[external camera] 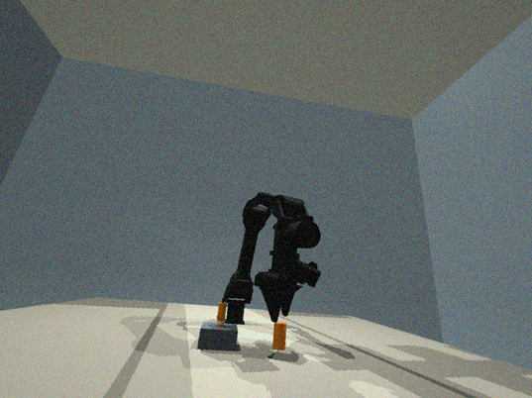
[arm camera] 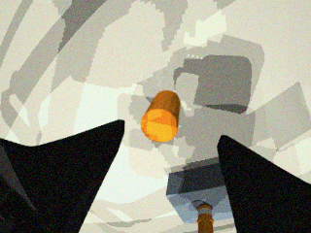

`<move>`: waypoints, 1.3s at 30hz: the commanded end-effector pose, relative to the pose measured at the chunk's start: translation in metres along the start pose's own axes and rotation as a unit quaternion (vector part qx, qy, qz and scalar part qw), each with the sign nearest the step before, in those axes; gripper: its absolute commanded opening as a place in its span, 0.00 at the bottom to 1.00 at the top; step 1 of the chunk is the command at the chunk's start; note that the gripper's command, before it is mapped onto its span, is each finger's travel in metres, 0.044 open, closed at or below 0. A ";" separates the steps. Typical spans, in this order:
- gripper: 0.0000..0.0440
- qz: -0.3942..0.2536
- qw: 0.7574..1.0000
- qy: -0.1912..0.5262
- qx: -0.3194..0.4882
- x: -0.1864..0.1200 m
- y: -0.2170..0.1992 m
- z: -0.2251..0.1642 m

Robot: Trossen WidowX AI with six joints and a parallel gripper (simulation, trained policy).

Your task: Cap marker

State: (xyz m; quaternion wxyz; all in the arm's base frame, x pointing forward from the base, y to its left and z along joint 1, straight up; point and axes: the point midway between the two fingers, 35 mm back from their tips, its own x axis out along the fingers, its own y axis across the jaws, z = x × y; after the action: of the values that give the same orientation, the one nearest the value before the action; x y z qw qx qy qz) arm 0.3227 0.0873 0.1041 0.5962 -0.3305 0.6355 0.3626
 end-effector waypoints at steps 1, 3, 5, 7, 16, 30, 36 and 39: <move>0.72 0.009 1.000 0.014 -0.014 0.009 0.005 -0.001; 0.71 0.012 1.000 0.017 -0.020 0.012 0.006 -0.001; 0.71 0.014 0.999 0.019 -0.026 0.015 0.007 -0.001; 0.70 0.017 0.999 0.022 -0.032 0.019 0.008 -0.001; 0.65 0.025 0.998 0.031 -0.058 0.040 0.011 -0.002; 0.16 0.005 0.996 0.029 -0.085 0.035 0.011 -0.002; 0.14 -0.016 0.996 0.020 -0.088 0.016 0.004 -0.003; 0.14 -0.023 0.996 0.015 -0.089 0.007 0.002 -0.003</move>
State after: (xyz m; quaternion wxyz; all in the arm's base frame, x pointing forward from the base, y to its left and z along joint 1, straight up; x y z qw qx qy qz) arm 0.3133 0.0881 0.0826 0.5512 -0.3937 0.6145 0.4044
